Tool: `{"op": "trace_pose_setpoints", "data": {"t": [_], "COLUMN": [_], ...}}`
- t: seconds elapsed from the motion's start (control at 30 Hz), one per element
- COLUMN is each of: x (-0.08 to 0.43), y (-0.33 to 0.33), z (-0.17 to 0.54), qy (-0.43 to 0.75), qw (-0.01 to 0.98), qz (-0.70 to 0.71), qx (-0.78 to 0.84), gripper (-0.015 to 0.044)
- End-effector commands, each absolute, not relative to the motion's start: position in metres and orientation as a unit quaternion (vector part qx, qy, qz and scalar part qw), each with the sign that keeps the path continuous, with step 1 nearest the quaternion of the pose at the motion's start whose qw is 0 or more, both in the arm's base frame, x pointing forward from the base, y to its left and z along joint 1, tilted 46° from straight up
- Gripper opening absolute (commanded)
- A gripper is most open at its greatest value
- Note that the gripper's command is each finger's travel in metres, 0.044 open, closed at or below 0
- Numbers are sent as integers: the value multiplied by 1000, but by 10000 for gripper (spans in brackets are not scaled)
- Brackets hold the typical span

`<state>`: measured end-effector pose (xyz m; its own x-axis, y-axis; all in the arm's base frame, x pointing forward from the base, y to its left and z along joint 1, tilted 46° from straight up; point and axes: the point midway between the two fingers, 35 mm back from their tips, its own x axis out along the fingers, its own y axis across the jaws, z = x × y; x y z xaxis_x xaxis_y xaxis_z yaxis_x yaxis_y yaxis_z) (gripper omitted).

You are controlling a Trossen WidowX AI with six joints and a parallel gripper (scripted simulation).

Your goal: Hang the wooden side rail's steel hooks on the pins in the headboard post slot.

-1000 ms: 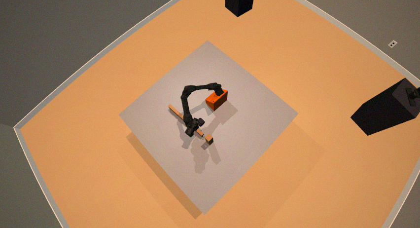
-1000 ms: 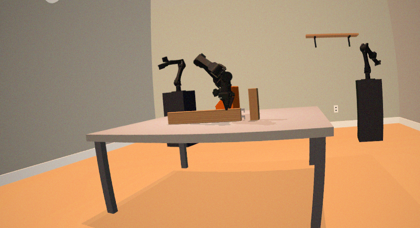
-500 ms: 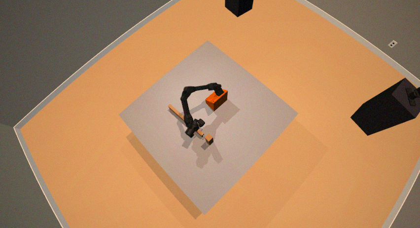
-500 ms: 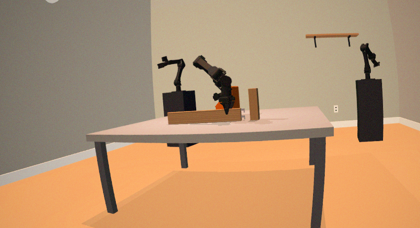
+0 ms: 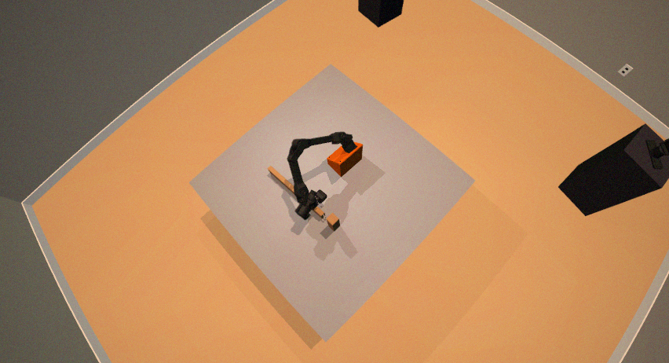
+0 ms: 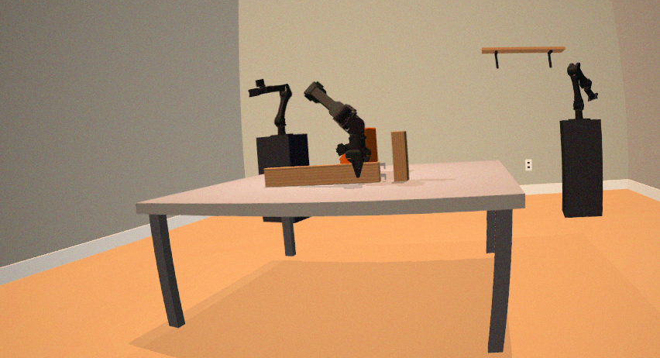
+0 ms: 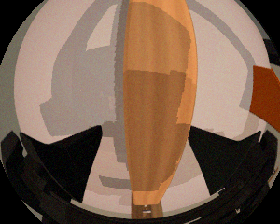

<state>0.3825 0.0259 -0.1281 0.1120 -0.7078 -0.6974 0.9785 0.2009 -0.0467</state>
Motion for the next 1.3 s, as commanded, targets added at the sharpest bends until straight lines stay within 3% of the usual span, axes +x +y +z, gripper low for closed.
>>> {"op": "trace_pose_setpoints", "data": {"t": [0.0,0.3,0.47,0.6,1.27], "x": [382,382,382,382,374], "y": [24,24,24,24,24], "z": [-130,-130,-130,-130,-129], "qy": [306,306,306,306,285], "qw": [713,713,713,713,705], "qz": [-593,-593,-593,-593,-603], "qx": [217,217,217,217,242], "gripper": [361,125,92,0,0]}}
